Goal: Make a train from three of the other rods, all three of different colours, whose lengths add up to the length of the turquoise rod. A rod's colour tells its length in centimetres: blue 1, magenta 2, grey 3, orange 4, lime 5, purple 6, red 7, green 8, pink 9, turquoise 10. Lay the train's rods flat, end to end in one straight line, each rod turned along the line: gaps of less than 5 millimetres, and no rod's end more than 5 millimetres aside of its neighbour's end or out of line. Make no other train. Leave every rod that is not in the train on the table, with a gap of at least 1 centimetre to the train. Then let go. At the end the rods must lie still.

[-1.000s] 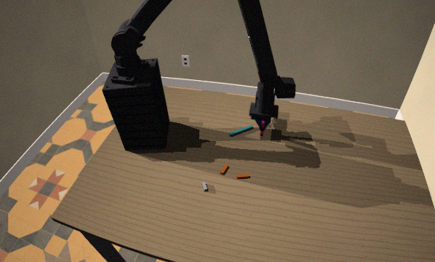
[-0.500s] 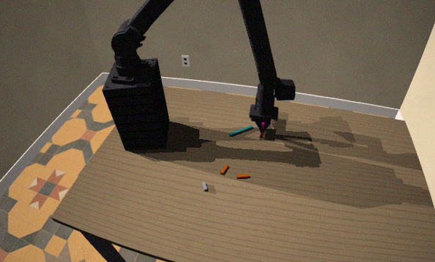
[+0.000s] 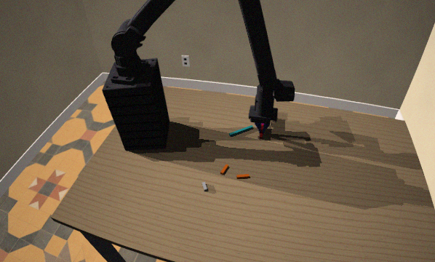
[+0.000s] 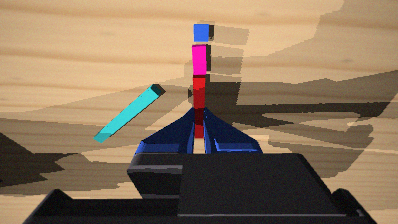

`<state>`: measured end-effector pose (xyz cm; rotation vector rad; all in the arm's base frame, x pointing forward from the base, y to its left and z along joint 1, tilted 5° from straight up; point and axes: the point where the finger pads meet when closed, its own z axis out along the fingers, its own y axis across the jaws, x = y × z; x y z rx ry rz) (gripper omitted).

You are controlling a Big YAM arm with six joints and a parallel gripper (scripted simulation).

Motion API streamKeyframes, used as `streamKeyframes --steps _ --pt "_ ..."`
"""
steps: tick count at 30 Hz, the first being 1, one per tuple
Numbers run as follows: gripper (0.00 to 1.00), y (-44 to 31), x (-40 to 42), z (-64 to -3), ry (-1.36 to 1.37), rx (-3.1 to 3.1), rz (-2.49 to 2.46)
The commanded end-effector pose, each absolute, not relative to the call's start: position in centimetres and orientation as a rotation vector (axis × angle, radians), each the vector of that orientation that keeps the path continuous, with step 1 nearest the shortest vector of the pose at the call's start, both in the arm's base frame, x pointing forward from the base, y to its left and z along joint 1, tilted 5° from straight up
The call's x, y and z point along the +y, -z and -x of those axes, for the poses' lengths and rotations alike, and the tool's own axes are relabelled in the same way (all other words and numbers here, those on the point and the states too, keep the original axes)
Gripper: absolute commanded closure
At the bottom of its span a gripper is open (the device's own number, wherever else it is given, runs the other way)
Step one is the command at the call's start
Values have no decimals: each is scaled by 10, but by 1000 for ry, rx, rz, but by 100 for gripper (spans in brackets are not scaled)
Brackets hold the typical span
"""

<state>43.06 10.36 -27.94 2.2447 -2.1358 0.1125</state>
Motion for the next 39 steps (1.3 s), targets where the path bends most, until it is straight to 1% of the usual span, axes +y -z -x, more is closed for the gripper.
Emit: streamKeyframes --steps 1,28,29,31,32,36,37,39 --pt "96 285 104 -444 -135 -2153 -2259" --pt "96 285 103 -441 -130 -2150 -2256" --pt "92 285 103 -441 -130 -2150 -2256" --pt "92 285 103 -441 -130 -2150 -2256" --pt "88 285 103 -441 -130 -2150 -2256" --pt "88 285 103 -441 -130 -2150 -2256" --pt "84 285 103 -441 -130 -2150 -2256" --pt "84 285 103 -441 -130 -2150 -2256"
